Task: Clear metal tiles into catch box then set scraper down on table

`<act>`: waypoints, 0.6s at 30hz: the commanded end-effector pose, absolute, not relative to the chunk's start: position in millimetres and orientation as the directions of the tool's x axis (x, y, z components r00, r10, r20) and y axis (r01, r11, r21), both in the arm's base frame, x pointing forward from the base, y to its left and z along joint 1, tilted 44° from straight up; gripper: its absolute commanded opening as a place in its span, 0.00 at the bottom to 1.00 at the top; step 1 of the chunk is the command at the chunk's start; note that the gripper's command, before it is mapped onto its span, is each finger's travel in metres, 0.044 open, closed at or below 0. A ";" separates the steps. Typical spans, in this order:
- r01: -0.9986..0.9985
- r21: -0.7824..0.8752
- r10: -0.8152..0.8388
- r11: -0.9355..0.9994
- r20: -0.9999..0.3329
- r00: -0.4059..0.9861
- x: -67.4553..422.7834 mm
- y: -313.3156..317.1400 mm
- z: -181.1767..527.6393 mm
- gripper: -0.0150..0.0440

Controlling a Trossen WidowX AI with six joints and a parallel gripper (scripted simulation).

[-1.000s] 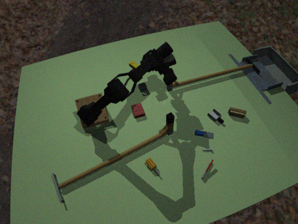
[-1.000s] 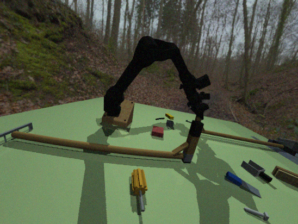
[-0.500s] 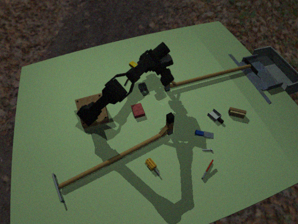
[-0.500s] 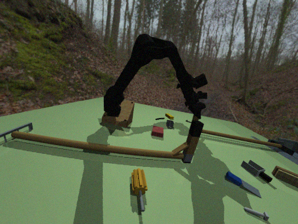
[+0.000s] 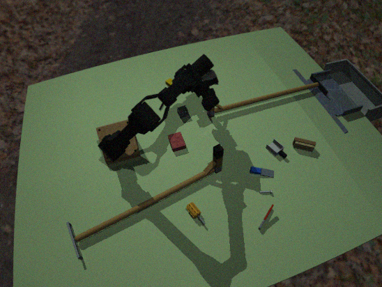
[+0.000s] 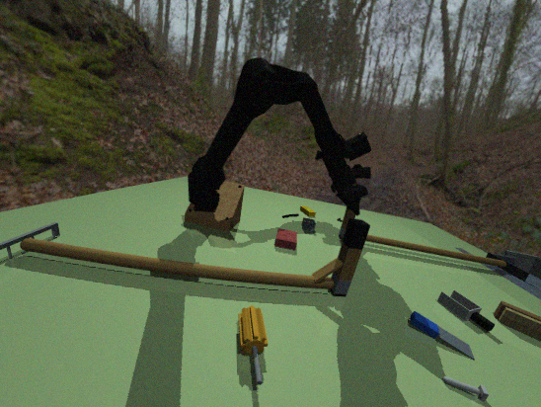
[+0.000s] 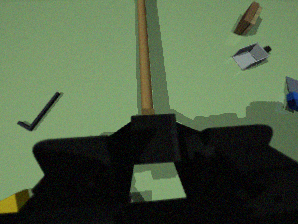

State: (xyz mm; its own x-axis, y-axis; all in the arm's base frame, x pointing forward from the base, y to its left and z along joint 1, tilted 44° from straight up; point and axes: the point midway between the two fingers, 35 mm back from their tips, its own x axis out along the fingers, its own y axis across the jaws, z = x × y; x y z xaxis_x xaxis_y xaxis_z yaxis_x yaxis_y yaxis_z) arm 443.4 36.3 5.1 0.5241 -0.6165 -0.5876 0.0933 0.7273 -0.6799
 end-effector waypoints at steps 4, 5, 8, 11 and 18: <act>0.097 -0.676 -0.609 0.731 -0.582 0.539 437.4 42.7 8.6 0.25; 0.097 -0.676 -0.609 0.731 -0.582 0.539 436.4 42.8 8.6 0.25; 0.097 -0.676 -0.609 0.731 -0.582 0.539 433.4 43.0 8.5 0.25; 0.096 -0.676 -0.609 0.731 -0.582 0.539 430.4 43.2 8.4 0.25; 0.096 -0.676 -0.609 0.730 -0.581 0.539 423.3 43.5 8.3 0.25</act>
State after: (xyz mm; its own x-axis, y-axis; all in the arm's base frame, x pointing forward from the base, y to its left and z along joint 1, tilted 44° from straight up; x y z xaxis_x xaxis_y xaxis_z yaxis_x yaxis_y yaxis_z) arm 425.2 38.8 4.2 0.5254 -0.6149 -0.5882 0.0899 0.7275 -0.6802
